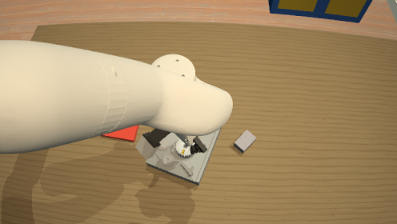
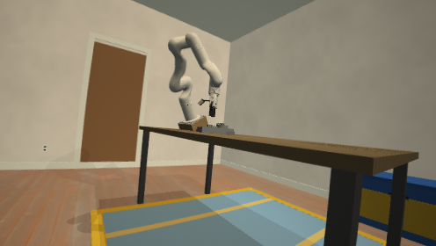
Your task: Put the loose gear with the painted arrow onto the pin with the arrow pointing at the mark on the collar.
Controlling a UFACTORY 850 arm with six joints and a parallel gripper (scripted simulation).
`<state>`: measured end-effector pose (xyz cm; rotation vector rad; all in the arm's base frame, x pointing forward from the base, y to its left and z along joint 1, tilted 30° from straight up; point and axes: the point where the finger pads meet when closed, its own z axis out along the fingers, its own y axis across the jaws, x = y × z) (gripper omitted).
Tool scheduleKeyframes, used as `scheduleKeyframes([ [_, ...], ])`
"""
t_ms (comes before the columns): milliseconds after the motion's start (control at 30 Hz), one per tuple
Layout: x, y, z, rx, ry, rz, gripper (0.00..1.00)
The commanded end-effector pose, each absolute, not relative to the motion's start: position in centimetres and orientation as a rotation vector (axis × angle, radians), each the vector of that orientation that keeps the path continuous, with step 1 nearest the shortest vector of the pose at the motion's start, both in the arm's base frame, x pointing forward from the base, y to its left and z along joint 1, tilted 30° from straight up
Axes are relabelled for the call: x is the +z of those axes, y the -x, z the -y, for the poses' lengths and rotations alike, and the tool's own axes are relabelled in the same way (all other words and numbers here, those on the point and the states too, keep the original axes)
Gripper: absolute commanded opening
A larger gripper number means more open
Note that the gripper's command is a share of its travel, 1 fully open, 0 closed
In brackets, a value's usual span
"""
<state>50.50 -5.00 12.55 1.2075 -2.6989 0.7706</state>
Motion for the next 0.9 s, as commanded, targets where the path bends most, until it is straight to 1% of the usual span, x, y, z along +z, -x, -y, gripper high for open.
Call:
scheduleKeyframes([
  [0,12.61,-50.57,4.97,0.765,-1.263,2.663,1.0],
  [167,12.59,-50.56,4.98,0.735,-1.501,2.486,1.0],
  [467,12.51,-50.51,4.99,0.655,-1.993,1.982,1.0],
  [533,12.51,-50.51,4.99,0.655,-1.993,1.982,1.0],
  [567,12.5,-50.51,5.0,0.619,-2.113,1.815,1.0],
  [867,12.41,-50.46,5.02,0.541,-2.4,1.291,1.0],
])
